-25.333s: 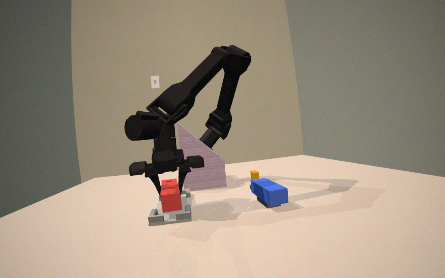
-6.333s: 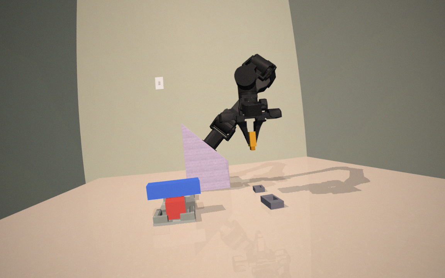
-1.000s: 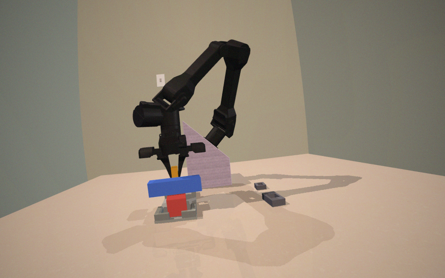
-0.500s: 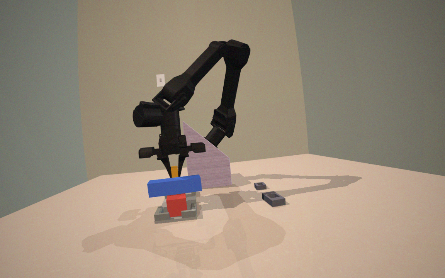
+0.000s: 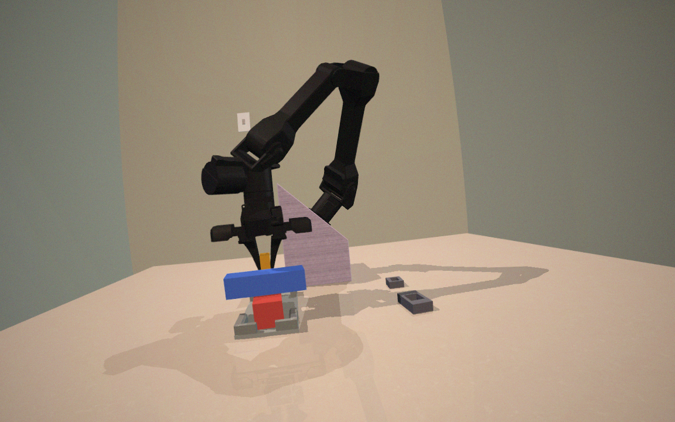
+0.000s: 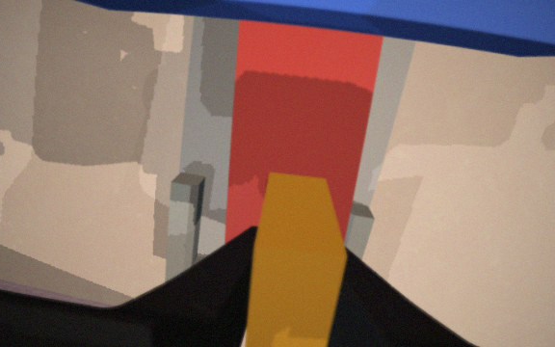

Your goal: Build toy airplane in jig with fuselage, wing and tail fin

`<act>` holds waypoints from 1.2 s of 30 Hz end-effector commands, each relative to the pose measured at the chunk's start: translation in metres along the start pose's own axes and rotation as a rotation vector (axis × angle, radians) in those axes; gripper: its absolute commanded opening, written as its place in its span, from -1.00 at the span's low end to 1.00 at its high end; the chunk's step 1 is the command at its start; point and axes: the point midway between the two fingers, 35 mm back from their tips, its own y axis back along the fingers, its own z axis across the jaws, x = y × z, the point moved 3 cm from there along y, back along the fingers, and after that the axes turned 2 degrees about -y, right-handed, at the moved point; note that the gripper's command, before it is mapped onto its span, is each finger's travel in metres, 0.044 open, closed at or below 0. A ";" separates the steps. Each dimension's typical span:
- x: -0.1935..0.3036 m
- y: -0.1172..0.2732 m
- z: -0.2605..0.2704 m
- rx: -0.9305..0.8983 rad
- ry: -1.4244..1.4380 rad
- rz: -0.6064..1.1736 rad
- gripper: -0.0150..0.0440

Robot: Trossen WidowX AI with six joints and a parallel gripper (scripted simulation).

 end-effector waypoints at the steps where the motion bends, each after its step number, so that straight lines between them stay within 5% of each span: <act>1: 0.000 0.000 0.000 0.001 0.001 -0.001 -0.40; 10: 0.000 0.000 0.000 0.001 0.001 -0.001 0.39; 19: -0.001 0.003 0.000 0.002 0.001 -0.001 0.39; 25: -0.001 0.090 -0.002 0.003 -0.005 0.004 0.39; 36: -0.002 0.094 -0.003 0.003 -0.005 0.004 0.39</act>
